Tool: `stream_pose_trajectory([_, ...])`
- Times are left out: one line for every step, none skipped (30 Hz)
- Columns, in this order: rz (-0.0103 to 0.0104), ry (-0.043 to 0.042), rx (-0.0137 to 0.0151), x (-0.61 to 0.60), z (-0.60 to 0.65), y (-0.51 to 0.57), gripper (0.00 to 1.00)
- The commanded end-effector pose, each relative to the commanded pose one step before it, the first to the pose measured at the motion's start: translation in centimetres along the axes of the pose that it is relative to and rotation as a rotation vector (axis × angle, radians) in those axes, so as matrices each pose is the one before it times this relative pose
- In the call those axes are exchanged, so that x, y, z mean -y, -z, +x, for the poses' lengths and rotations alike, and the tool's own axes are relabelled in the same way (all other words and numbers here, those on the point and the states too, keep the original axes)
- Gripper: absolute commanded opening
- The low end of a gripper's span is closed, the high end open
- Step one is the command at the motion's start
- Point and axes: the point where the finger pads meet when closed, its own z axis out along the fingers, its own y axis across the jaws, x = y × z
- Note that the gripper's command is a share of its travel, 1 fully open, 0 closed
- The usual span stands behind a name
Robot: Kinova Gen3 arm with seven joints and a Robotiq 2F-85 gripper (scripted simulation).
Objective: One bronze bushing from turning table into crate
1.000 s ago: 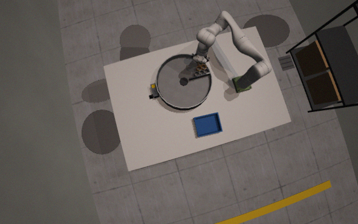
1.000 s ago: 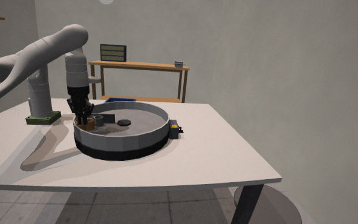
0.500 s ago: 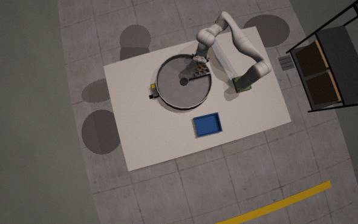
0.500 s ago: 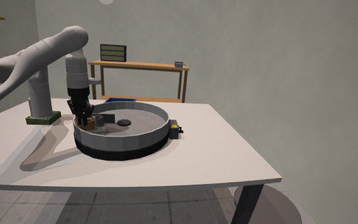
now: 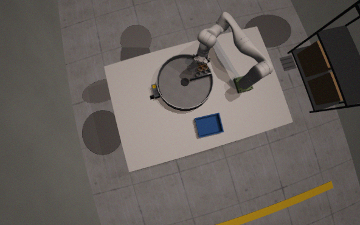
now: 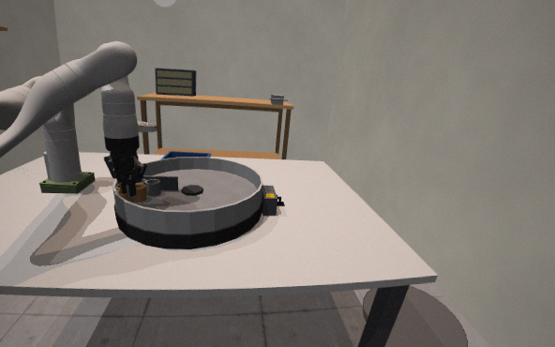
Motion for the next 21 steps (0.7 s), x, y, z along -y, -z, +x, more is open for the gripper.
stream_pose_trajectory([-0.00397, 0.00771, 0.00052, -0.062, -0.006, -0.128, 0.18])
stream_pose_trajectory([0.0, 0.0, 0.0, 0.0, 0.0, 0.0, 0.18])
stream_pose_trajectory([0.0, 0.0, 0.0, 0.0, 0.0, 0.0, 0.18])
stream_pose_trajectory([0.0, 0.0, 0.0, 0.0, 0.0, 0.0, 0.18])
stream_pose_trajectory([0.00236, -0.00628, -0.00042, 0.032, 0.003, 0.13, 0.18])
stream_pose_trajectory([-0.00059, 0.00157, 0.0001, -0.008, -0.001, -0.033, 0.18])
stream_pose_trajectory([-0.00059, 0.00157, 0.0001, -0.008, -0.001, -0.033, 0.18])
stream_pose_trajectory([-0.00059, 0.00157, 0.0001, -0.008, -0.001, -0.033, 0.18])
stream_pose_trajectory([-0.00059, 0.00157, 0.0001, -0.008, -0.001, -0.033, 0.18])
stream_pose_trajectory([0.0, 0.0, 0.0, 0.0, 0.0, 0.0, 0.18])
stream_pose_trajectory([0.0, 0.0, 0.0, 0.0, 0.0, 0.0, 0.18])
stream_pose_trajectory([0.0, 0.0, 0.0, 0.0, 0.0, 0.0, 0.18])
stream_pose_trajectory([0.0, 0.0, 0.0, 0.0, 0.0, 0.0, 0.18])
stream_pose_trajectory([0.0, 0.0, 0.0, 0.0, 0.0, 0.0, 0.18])
stream_pose_trajectory([0.0, 0.0, 0.0, 0.0, 0.0, 0.0, 0.18])
stream_pose_trajectory([0.0, 0.0, 0.0, 0.0, 0.0, 0.0, 0.18])
stream_pose_trajectory([0.0, 0.0, 0.0, 0.0, 0.0, 0.0, 0.18])
stream_pose_trajectory([0.0, 0.0, 0.0, 0.0, 0.0, 0.0, 0.18])
stream_pose_trajectory([0.0, 0.0, 0.0, 0.0, 0.0, 0.0, 0.18])
stream_pose_trajectory([0.0, 0.0, 0.0, 0.0, 0.0, 0.0, 0.18])
stream_pose_trajectory([0.0, 0.0, 0.0, 0.0, 0.0, 0.0, 0.18])
